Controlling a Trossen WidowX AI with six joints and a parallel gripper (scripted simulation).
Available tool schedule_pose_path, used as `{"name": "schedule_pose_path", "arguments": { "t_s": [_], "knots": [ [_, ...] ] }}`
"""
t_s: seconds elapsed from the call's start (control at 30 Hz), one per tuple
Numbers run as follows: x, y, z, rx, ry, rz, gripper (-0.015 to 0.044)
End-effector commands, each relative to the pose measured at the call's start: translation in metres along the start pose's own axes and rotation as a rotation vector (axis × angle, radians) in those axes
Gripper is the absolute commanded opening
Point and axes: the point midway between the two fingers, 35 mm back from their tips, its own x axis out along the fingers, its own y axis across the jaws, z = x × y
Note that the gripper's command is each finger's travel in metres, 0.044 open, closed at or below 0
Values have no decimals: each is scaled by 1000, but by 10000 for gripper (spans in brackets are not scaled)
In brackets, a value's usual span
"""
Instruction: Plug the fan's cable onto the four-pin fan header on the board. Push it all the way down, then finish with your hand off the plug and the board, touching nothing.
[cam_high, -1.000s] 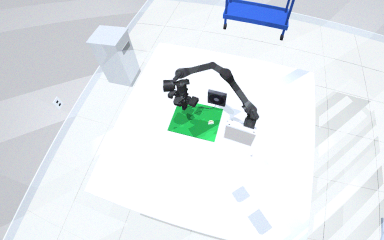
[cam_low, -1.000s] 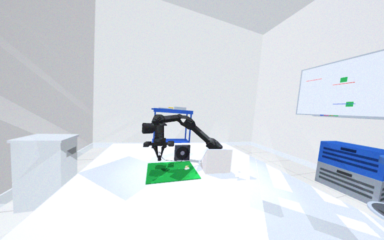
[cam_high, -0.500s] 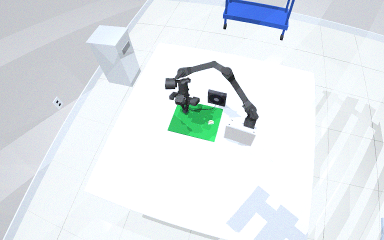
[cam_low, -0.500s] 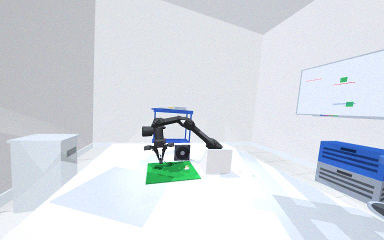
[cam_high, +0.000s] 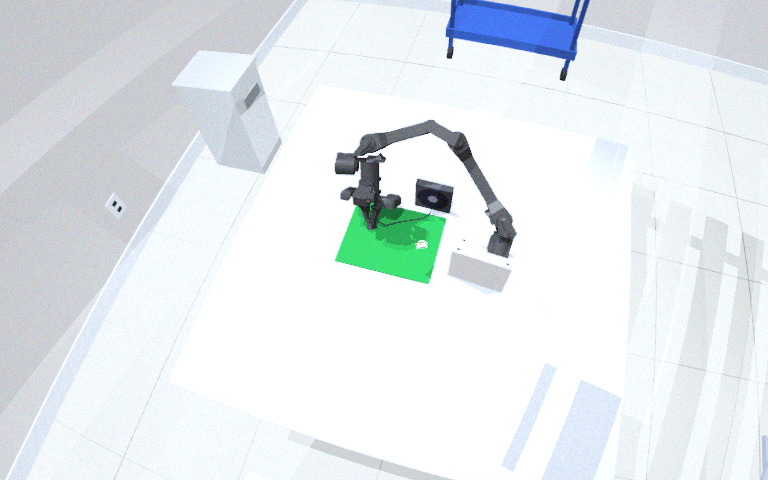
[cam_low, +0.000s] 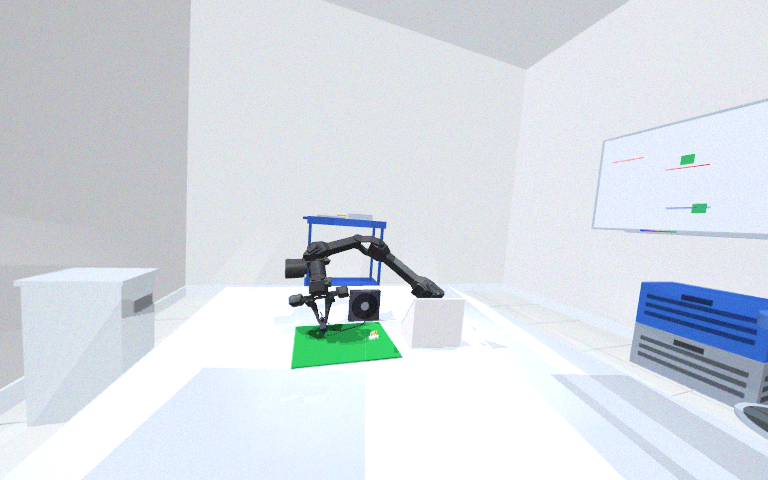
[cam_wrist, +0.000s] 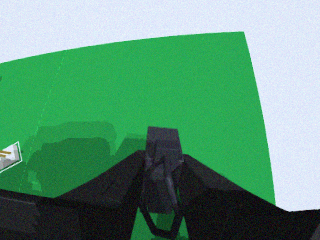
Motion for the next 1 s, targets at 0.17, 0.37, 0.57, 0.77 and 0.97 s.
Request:
{"name": "schedule_pose_path", "arguments": {
  "t_s": [0.17,0.37,0.57,0.77,0.97],
  "knots": [
    [4,2,-3,-15,-129,21,0],
    [4,1,-5,-25,-219,21,0],
    [3,0,-6,-36,-307,14,0],
    [1,-1,-8,-48,-394,0,0],
    [-2,-3,-10,-61,-479,-20,0]
  ]
}}
